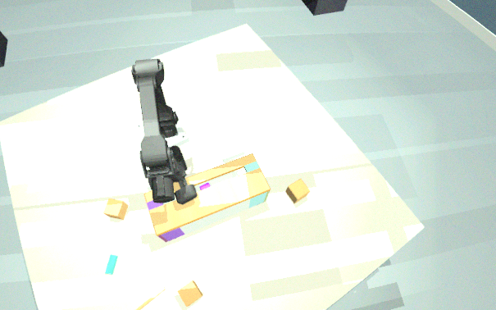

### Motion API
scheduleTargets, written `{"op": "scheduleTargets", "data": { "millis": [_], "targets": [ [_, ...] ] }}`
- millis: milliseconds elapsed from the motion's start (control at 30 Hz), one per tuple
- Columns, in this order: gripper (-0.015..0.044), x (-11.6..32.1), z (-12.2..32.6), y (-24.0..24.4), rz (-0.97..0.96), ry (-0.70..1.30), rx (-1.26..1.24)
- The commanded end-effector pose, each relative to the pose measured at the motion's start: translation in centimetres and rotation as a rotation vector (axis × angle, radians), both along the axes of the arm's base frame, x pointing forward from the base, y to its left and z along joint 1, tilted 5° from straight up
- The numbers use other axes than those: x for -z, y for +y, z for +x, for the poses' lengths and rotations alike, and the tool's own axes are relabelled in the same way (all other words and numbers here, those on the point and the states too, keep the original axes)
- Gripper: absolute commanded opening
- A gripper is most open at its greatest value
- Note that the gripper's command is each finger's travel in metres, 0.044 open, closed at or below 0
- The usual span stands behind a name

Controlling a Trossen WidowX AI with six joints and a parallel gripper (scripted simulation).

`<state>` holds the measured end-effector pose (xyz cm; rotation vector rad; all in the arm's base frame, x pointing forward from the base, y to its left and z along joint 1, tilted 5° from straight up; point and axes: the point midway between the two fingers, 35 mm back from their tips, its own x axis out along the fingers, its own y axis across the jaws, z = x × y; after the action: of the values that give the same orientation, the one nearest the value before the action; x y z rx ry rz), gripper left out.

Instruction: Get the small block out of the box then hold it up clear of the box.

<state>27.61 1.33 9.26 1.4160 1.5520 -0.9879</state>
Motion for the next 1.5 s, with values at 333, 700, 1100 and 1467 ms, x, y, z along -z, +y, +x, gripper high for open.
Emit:
{"op": "scheduleTargets", "data": {
  "millis": [333,700,1100,1467],
  "targets": [
    [0.04,0.5,-0.1,1.0,0.001,0.001,0.0],
    [0.04,0.4,-0.3,3.7,0.004,0.001,0.0],
    [0.04,0.2,-0.5,6.5,0.007,0.001,0.0],
    [0.04,0.2,-0.5,5.4,0.005,0.001,0.0]
  ]
}}
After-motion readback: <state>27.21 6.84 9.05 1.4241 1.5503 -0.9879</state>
